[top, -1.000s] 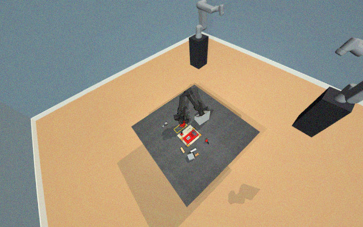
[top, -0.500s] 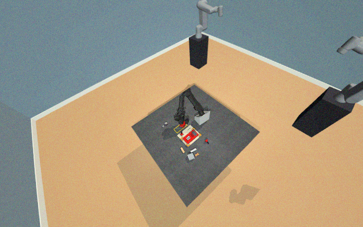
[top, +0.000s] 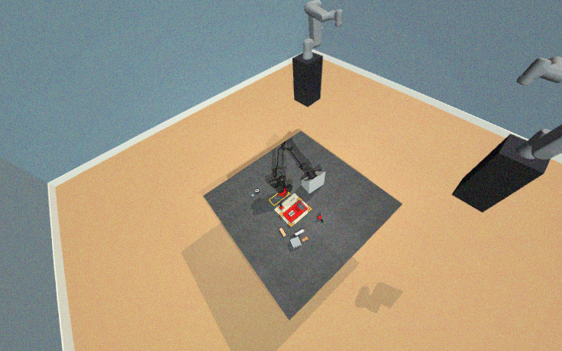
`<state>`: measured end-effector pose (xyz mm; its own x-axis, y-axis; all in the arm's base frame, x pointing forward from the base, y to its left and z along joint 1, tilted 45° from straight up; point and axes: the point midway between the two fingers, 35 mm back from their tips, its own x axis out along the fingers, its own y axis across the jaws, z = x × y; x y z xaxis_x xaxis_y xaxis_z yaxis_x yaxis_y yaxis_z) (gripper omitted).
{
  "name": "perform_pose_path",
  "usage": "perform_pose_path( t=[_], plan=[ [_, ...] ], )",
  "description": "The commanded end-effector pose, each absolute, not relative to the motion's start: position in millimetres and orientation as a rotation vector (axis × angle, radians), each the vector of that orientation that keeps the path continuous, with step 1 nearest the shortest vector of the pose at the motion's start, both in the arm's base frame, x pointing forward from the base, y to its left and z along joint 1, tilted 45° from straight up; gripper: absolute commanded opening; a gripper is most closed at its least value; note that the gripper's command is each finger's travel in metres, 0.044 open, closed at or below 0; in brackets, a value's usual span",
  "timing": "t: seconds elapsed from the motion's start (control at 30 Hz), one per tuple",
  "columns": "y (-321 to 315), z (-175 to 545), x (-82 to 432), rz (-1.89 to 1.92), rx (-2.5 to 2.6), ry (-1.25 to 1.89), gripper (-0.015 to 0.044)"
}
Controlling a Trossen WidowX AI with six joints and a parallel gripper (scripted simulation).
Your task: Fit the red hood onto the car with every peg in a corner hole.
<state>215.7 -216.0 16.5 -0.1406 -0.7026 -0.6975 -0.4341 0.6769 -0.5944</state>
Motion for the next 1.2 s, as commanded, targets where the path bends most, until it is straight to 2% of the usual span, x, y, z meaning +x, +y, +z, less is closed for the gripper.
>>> perform_pose_path(
  t=[0.0,0.33,0.43,0.77,1.13,1.17],
  plan=[
    [-216.7,13.0,215.0,-0.288,-0.909,1.778,0.044],
    [-220.1,9.6,214.1,-0.289,-0.909,1.778,0.044],
    [-219.8,12.8,214.7,-0.301,-0.91,1.776,0.0361],
    [-219.8,12.8,214.7,-0.301,-0.91,1.776,0.0295],
    [-205.3,26.7,218.0,-0.298,-0.91,1.775,0.0006],
    [-202.8,29.2,218.5,-0.298,-0.91,1.775,0.0]
  ],
)
